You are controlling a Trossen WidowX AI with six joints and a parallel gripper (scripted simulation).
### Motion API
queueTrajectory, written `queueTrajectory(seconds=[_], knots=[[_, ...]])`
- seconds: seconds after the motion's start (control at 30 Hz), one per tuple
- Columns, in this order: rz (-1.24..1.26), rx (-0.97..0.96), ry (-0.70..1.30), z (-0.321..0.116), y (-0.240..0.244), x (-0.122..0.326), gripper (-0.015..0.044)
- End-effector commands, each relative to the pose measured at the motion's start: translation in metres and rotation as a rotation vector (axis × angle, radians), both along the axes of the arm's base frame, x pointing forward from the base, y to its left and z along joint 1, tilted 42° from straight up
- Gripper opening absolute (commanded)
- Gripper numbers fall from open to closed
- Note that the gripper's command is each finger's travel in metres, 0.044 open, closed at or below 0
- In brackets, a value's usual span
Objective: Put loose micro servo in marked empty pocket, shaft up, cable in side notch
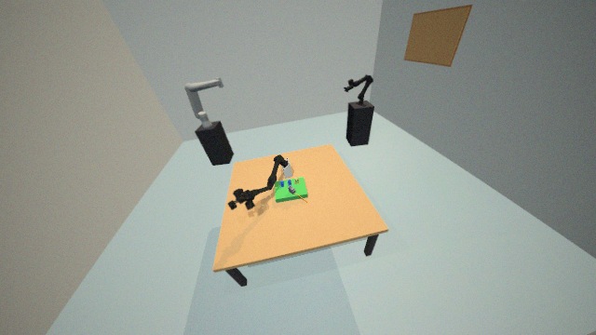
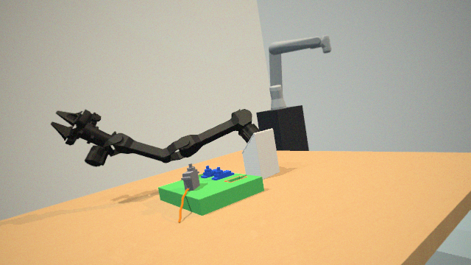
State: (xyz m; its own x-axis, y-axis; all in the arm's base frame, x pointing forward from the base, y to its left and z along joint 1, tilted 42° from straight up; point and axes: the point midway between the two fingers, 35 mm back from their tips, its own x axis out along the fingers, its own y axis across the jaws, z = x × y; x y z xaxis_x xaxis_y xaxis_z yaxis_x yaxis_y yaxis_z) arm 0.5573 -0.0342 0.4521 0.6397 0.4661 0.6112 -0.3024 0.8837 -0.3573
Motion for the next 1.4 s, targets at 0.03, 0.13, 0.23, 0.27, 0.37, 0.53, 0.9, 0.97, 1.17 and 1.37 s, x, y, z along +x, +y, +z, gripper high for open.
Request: queueTrajectory(seconds=[0.03, 0.13, 0.23, 0.27, 0.37, 0.53, 0.9, 0.97, 1.17, 1.37], knots=[[-0.002, 0.0, -0.008, 0.003, -0.002, -0.003, 0.044], [-0.006, 0.009, -0.033, 0.017, -0.008, -0.013, 0.044], [-0.002, 0.027, -0.056, 0.033, -0.016, -0.027, 0.044], [-0.007, 0.029, -0.061, 0.035, -0.017, -0.03, 0.044], [-0.012, 0.041, -0.078, 0.045, -0.021, -0.038, 0.044], [-0.009, 0.058, -0.122, 0.068, -0.03, -0.062, 0.044], [0.009, 0.063, -0.286, 0.144, -0.057, -0.162, 0.044], [0.015, 0.057, -0.318, 0.157, -0.059, -0.184, 0.044], [0.023, 0.034, -0.383, 0.182, -0.058, -0.233, 0.044], [0.036, 0.026, -0.432, 0.196, -0.052, -0.264, 0.044]])
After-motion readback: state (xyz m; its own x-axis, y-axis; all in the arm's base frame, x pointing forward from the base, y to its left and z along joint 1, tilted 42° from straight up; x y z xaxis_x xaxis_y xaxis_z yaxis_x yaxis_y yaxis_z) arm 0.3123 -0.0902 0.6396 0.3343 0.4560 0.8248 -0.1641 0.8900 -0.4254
